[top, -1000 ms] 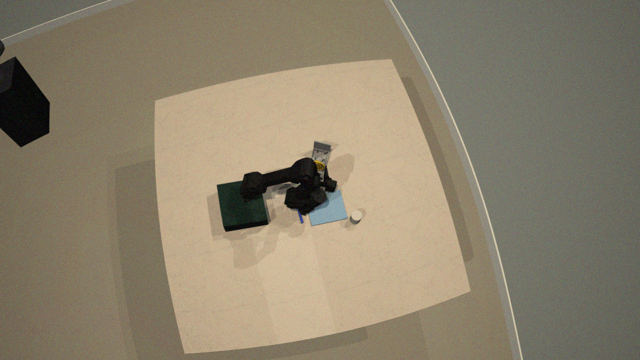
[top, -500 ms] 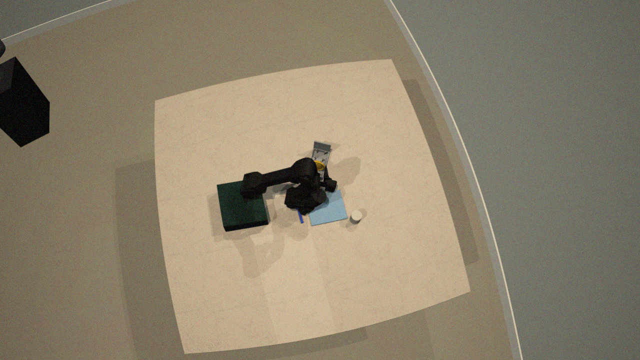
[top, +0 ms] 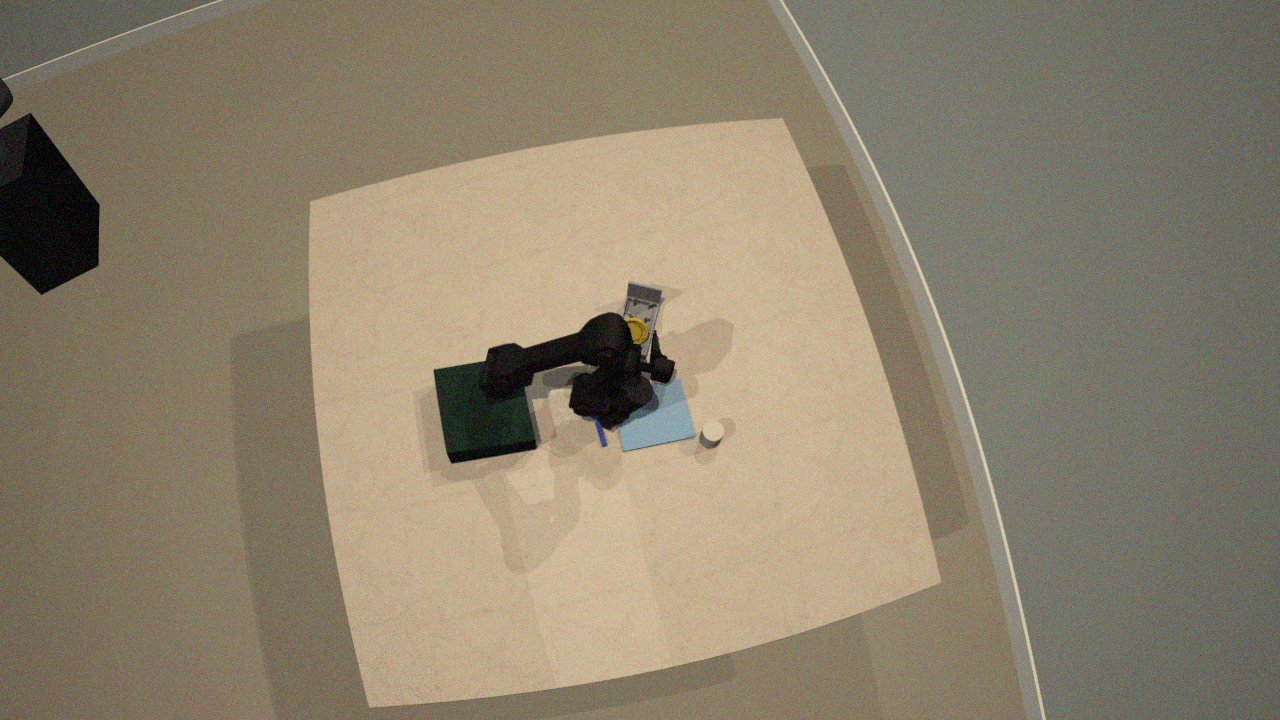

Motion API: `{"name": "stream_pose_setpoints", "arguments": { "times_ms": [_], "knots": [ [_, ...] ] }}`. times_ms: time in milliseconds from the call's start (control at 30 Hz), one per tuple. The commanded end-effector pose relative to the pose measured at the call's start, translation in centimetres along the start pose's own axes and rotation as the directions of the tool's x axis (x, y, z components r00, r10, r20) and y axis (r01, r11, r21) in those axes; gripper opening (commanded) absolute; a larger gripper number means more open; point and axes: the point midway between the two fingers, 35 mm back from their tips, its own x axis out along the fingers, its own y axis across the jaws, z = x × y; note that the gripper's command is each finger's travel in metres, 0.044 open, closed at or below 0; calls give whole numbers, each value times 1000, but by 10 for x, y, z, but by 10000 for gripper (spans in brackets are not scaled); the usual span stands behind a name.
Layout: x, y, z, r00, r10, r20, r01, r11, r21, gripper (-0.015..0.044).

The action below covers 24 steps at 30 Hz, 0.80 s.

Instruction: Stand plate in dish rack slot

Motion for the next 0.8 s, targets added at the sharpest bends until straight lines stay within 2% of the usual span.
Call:
{"name": "stream_pose_setpoints", "arguments": {
  "times_ms": [0,267,467,767],
  "knots": [
    [-2,-3,30,1000,-1,7,1,1000,-10,400],
    [-5,-1,104,1000,-1,18,2,1000,-15,400],
    [-5,-6,107,1000,-15,20,15,1000,-2,400],
    [-3,-61,115,980,-199,-15,199,966,162,400]
  ]
}}
